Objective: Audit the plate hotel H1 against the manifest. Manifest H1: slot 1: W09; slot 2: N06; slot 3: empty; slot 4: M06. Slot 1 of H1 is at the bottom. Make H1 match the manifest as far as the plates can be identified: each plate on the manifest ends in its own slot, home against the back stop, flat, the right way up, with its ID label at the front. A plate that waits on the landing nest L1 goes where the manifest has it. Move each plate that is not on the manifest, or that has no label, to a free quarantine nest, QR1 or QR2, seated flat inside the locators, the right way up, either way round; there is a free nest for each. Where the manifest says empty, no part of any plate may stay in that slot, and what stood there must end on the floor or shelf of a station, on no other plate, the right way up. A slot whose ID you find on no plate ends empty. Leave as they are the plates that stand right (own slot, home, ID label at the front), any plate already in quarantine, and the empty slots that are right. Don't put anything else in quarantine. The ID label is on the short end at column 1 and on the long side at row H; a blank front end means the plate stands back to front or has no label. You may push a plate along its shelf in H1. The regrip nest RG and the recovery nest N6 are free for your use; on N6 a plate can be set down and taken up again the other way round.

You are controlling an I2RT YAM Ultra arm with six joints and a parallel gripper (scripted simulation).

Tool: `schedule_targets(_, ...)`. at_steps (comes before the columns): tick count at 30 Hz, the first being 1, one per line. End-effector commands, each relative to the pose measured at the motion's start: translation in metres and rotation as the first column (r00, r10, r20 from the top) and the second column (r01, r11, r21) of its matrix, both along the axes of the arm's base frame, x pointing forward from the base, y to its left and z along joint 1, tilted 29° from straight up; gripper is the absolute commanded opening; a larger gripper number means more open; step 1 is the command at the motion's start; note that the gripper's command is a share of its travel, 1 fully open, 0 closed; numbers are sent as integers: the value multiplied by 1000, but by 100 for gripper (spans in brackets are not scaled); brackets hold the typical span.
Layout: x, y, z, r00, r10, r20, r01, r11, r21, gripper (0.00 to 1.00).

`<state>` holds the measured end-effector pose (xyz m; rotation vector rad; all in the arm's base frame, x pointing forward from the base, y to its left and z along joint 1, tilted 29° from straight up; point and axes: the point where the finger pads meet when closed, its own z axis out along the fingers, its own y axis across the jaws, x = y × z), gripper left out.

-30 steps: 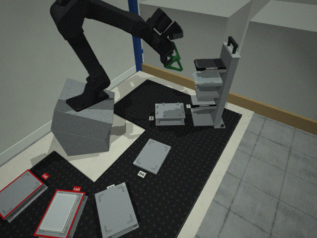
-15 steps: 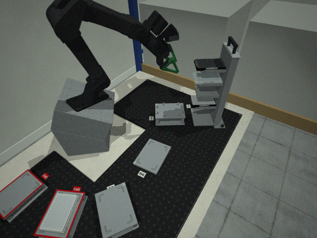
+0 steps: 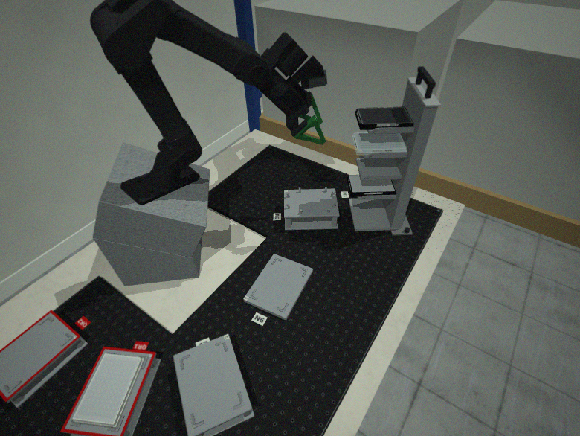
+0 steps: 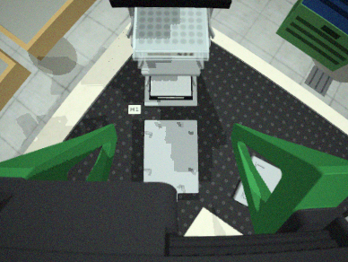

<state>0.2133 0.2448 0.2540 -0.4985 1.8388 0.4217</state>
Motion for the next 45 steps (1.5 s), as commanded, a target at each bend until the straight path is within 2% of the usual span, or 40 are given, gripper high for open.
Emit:
schedule_targets(1, 3, 4, -4, 1000, 5, 9, -5, 1000, 9, 100)
schedule_targets(2, 3, 4, -4, 1000, 5, 9, -5, 1000, 9, 100)
schedule_targets(3, 0, 2, 4, 1000, 11, 24, -12, 999, 40, 100)
schedule_targets(5, 5, 5, -9, 1000, 5, 9, -5, 1000, 10, 100)
schedule_targets(17, 13, 10, -27, 1000, 5, 8, -5, 1000, 10, 100)
schedule_targets(19, 13, 10, -27, 1000, 5, 8, -5, 1000, 10, 100)
schedule_targets(20, 9, 10, -18, 1000, 13, 23, -14, 999, 37, 100)
schedule_targets(21, 12, 11, -27, 1000, 8, 12, -8, 1000, 17, 100)
schedule_targets(24, 16, 13, -34, 1000, 5, 8, -5, 1000, 10, 100)
schedule_targets(25, 17, 13, -33, 1000, 5, 8, -5, 1000, 10, 100)
schedule_targets(26, 20, 17, -18, 1000, 4, 24, -5, 999, 38, 100)
schedule_targets(27, 22, 19, -12, 1000, 4, 29, -5, 999, 47, 100)
schedule_targets(45, 42, 31, -3, 1000, 4, 31, -5, 999, 47, 100)
